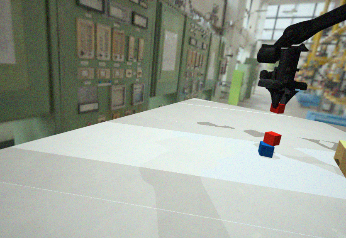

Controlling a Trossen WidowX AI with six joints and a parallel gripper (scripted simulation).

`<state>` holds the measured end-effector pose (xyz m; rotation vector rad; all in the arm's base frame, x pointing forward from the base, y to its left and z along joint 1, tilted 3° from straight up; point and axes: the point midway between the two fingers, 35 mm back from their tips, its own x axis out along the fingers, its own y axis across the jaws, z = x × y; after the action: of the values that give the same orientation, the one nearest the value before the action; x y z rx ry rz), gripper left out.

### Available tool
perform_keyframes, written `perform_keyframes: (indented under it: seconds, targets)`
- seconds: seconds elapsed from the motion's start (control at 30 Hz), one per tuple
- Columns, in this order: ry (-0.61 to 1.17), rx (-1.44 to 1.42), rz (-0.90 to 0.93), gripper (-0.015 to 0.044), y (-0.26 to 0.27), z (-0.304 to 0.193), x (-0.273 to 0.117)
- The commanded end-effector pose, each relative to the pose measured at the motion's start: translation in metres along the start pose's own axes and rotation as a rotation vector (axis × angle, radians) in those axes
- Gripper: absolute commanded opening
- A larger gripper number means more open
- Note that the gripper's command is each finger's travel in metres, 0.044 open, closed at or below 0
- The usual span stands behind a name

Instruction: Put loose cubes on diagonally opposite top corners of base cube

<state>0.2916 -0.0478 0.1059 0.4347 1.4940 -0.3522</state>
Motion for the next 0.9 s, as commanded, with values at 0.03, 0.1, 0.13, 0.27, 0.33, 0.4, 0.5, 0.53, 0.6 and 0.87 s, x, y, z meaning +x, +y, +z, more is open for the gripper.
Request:
perform_keyframes:
  seconds: [0.03,0.1,0.13,0.27,0.33,0.4,0.5,0.53,0.6,0.87]
  targets:
    - [-0.004,-0.135,-0.004,0.0105,0.014,-0.003,0.0]
    - [-0.004,-0.189,-0.004,0.0105,0.019,-0.005,0.0]
    - [-0.004,-0.216,-0.003,0.0105,0.022,-0.006,0.0]
    - [-0.006,-0.325,-0.003,0.0105,0.034,-0.01,0.0]
    - [-0.006,-0.379,-0.003,0.0105,0.039,-0.012,0.0]
    - [-0.007,-0.433,-0.002,0.0105,0.045,-0.014,0.0]
    - [-0.008,-0.514,-0.002,0.0105,0.054,-0.018,0.0]
    - [-0.008,-0.542,-0.002,0.0105,0.056,-0.019,0.0]
    - [-0.009,-0.596,-0.001,0.0105,0.062,-0.022,0.0]
    - [-0.009,-0.812,0.002,0.0105,0.084,-0.034,0.001]
